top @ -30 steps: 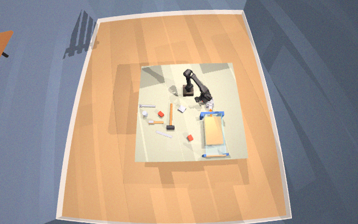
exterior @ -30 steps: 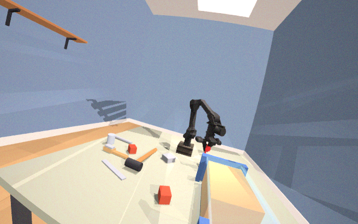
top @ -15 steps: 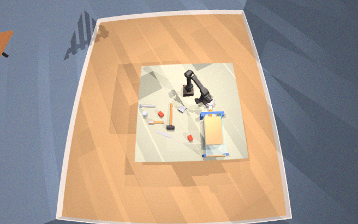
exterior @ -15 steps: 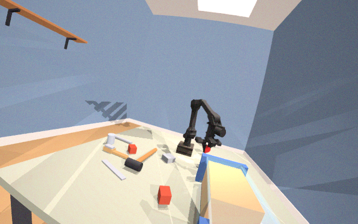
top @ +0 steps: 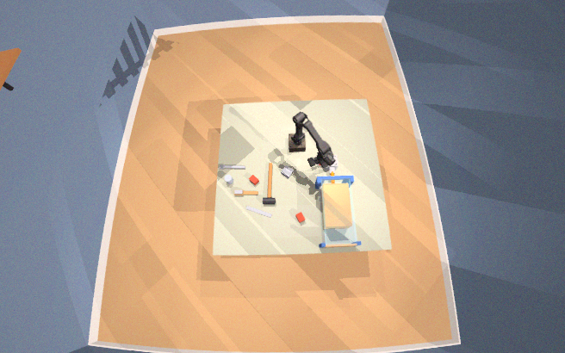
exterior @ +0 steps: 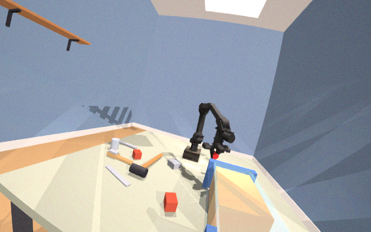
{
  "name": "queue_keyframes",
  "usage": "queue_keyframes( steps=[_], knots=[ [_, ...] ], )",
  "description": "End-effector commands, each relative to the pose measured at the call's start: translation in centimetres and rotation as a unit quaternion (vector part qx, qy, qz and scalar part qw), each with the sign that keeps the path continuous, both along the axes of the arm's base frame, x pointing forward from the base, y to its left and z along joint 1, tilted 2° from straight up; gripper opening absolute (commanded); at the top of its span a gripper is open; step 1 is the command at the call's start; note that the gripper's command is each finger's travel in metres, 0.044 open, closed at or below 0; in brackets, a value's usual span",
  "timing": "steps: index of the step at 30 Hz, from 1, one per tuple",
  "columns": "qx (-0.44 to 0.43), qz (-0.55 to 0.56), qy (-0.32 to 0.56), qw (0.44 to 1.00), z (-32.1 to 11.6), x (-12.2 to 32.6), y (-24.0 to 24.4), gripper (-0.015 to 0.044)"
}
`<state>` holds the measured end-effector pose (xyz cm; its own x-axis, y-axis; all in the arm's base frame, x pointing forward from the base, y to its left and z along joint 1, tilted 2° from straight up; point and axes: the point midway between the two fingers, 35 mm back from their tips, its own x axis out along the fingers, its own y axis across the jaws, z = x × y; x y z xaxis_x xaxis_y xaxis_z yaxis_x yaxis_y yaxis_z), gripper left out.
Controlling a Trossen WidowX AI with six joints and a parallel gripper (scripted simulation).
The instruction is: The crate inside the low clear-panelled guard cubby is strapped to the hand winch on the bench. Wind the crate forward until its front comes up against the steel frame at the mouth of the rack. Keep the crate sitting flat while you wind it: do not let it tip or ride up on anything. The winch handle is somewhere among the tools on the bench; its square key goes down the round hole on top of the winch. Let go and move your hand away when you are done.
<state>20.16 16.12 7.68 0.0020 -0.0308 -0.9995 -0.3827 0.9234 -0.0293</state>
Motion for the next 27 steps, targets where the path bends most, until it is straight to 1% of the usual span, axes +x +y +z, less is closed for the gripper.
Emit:
queue_keyframes(
  steps=[1,27],
  knots=[
    [0.004,0.0,-0.015,1.0,0.1,1.3,0.5,0.0],
    [0.005,0.0,-0.016,1.0,0.2,4.2,2.4,0.0]
  ],
)
